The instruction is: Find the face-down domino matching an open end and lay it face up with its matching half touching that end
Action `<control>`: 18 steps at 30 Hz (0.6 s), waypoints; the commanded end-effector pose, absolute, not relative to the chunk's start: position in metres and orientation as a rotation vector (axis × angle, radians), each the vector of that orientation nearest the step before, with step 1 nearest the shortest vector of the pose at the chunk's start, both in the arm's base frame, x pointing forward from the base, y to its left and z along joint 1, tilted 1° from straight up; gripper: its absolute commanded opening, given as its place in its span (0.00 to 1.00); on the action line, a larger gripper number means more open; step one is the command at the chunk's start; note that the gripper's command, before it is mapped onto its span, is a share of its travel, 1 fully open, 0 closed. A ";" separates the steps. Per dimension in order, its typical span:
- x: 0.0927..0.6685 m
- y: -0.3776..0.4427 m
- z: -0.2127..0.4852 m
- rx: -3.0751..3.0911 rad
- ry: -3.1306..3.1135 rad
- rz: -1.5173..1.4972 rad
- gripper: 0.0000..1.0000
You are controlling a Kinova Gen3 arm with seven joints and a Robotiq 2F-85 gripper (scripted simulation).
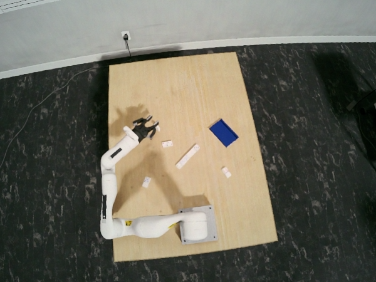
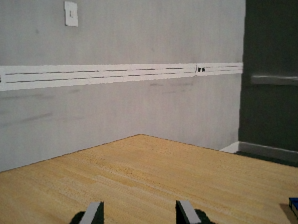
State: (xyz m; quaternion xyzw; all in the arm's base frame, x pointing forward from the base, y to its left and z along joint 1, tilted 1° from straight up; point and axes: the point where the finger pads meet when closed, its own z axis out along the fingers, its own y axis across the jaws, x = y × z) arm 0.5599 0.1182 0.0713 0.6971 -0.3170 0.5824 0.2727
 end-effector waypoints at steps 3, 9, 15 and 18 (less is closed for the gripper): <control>0.561 0.117 0.073 1.906 -0.844 1.547 0.49; 0.562 0.117 0.073 1.953 -0.828 1.514 0.49; 0.562 0.116 0.073 1.985 -0.815 1.492 0.49; 0.563 0.116 0.073 2.011 -0.805 1.475 0.49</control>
